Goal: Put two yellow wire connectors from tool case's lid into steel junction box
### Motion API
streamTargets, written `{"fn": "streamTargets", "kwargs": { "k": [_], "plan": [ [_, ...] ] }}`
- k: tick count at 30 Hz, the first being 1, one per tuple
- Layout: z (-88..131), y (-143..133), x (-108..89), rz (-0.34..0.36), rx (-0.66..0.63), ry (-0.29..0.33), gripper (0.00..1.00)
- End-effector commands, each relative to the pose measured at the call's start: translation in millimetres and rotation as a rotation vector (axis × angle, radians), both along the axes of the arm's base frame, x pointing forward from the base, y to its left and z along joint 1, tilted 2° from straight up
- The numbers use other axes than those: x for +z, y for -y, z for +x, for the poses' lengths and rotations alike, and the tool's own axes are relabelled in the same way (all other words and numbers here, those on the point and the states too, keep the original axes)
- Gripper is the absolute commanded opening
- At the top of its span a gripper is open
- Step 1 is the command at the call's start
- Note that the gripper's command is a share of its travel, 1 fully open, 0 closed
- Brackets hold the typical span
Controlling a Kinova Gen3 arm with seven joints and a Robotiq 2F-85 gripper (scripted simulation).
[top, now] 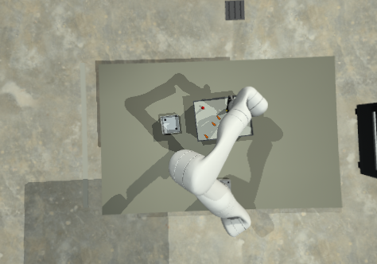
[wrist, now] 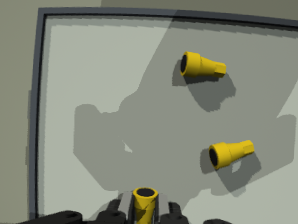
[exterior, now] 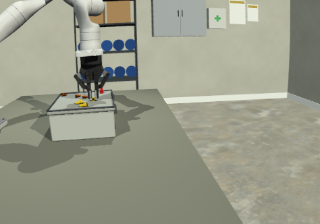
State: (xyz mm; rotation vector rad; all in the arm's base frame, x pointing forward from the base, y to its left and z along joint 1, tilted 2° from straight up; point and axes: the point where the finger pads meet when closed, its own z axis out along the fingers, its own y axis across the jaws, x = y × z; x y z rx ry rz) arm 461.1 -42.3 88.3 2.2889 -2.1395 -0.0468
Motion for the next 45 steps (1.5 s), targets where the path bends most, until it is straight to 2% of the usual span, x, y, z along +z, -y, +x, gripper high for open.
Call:
{"fn": "streamTargets", "kwargs": {
  "k": [1,8,10,17,22,45],
  "plan": [
    [0,0,1.5,0.0,0.0,0.002,0.18],
    [1,0,20.1,0.0,0.0,0.002,0.18],
    [1,0,20.1,0.0,0.0,0.002,0.18],
    [2,1,52.6,0.0,0.0,0.002,0.18],
    [2,1,67.4,0.0,0.0,0.002,0.18],
    [2,-2,70.6,0.0,0.0,0.002,0.18]
  ]
}}
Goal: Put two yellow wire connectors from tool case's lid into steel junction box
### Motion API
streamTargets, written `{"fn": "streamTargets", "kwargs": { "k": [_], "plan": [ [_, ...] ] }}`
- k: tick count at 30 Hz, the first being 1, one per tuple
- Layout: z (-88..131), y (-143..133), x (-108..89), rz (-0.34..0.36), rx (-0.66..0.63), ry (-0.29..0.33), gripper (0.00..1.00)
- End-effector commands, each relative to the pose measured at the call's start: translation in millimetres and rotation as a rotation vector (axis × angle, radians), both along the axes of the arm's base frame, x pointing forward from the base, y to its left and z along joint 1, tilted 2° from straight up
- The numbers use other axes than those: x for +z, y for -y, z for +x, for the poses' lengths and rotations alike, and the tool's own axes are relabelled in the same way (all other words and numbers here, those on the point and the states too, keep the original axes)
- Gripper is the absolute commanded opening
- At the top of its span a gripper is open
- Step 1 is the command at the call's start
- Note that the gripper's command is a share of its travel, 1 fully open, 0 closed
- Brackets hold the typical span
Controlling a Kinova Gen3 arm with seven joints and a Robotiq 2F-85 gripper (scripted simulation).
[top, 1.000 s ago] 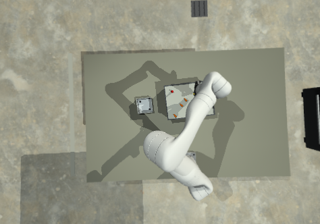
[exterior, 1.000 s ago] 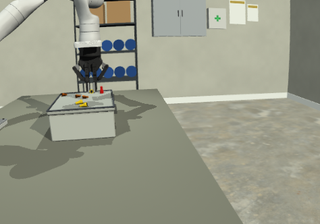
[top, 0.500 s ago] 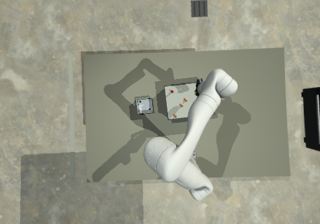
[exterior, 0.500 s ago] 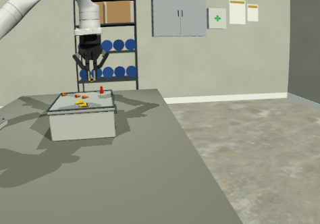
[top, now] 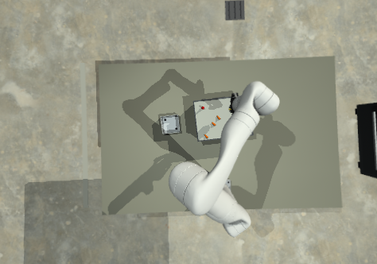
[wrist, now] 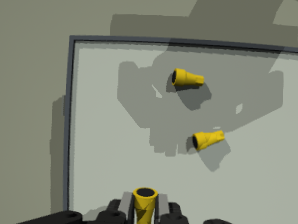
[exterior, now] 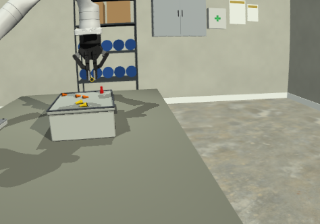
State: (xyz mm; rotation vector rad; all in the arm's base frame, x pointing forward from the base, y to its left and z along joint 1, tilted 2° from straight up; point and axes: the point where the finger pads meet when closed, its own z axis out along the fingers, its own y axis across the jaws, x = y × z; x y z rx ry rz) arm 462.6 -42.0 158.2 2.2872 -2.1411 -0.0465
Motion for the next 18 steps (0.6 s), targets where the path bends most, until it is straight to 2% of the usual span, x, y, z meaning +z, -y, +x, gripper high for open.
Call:
{"fn": "streamTargets", "kwargs": {
  "k": [1,7,18],
  "plan": [
    [0,-3,0.8,0.0,0.001,0.002,0.18],
    [-3,-16,1.0,0.0,0.001,0.002,0.18],
    [-10,-56,1.8,0.0,0.001,0.002,0.18]
  ]
}}
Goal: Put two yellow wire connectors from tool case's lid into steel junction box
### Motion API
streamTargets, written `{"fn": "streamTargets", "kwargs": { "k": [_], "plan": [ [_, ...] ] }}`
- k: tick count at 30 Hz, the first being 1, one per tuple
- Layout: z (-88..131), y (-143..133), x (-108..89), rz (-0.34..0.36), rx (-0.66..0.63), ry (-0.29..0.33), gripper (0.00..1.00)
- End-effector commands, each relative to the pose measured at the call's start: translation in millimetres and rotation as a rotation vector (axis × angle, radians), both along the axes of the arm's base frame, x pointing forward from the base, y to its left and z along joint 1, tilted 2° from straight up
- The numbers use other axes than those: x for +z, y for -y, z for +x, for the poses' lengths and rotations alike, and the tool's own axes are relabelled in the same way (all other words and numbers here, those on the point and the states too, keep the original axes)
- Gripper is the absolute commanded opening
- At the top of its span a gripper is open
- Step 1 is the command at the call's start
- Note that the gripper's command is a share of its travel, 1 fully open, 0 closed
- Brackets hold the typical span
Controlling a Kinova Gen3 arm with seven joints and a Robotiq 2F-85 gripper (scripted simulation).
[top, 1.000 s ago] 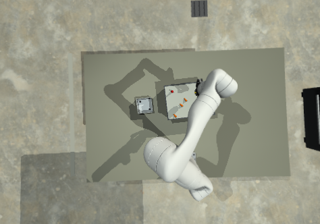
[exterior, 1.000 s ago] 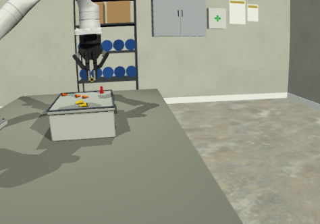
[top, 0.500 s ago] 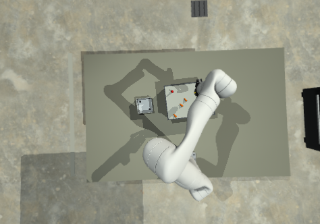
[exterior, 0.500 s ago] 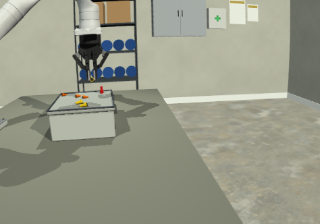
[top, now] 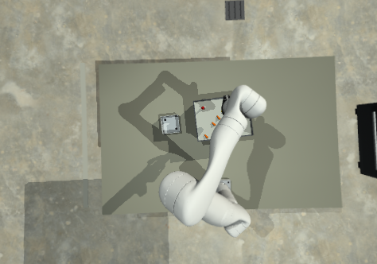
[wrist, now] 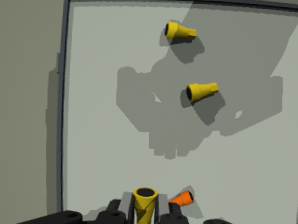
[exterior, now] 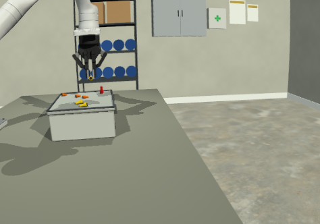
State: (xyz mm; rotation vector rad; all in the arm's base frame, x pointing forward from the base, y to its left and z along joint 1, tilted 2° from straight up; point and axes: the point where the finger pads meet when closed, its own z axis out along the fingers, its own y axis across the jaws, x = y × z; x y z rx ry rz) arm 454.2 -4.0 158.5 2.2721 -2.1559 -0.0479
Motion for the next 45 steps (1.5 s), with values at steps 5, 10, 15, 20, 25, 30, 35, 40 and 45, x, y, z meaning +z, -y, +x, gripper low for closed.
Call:
{"fn": "streamTargets", "kwargs": {
  "k": [5,10,15,20,25,30,35,40,45],
  "plan": [
    [-8,-52,2.2,0.001,0.015,0.003,0.18],
    [-16,-92,3.0,0.001,0.015,0.003,0.18],
    [-20,-118,3.5,0.001,0.015,0.003,0.18],
    [-28,-160,4.3,0.001,0.015,0.003,0.18],
    [-36,-200,5.1,0.001,0.015,0.003,0.18],
    [-42,-234,5.7,0.001,0.015,0.003,0.18],
    [-46,-251,6.1,0.001,0.015,0.003,0.18],
    [-50,-274,6.5,0.001,0.015,0.003,0.18],
    [-53,-289,6.8,0.001,0.015,0.003,0.18]
  ]
}}
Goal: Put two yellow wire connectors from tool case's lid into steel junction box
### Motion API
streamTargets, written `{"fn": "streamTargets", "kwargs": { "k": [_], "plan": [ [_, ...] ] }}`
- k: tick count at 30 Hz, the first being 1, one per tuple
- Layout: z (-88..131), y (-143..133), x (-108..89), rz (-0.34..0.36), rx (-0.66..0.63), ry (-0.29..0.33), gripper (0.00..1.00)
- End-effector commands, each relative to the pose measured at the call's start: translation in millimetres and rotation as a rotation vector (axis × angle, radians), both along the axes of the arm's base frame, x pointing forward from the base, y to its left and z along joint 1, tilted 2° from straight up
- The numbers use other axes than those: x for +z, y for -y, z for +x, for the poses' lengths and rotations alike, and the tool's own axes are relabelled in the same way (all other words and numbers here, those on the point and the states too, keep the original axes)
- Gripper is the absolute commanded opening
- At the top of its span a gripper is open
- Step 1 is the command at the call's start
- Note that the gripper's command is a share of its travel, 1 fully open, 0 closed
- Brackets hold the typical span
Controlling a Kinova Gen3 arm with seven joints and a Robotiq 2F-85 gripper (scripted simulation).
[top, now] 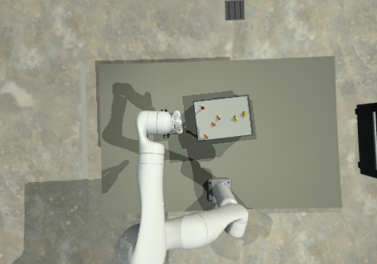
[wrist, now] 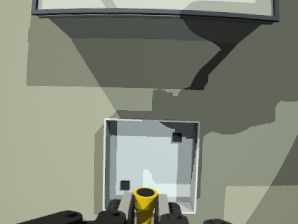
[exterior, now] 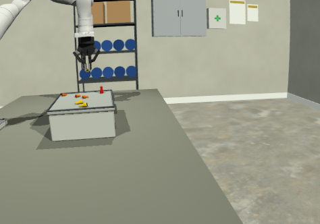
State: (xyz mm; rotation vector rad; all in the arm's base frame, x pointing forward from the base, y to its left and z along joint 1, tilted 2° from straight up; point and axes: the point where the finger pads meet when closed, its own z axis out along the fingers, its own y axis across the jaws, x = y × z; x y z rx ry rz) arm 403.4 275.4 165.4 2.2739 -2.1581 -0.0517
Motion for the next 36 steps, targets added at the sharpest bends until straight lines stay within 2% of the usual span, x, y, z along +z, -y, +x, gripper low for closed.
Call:
{"fn": "streamTargets", "kwargs": {
  "k": [1,27,31,36],
  "plan": [
    [-2,-12,0.0,-0.003,0.015,0.003,0.18],
    [-4,-21,-2.1,-0.003,0.015,0.003,0.18],
    [-4,-21,-14.4,-0.003,0.015,0.003,0.18],
    [-5,-22,-47.8,-0.003,0.015,0.003,0.18]
  ]
}}
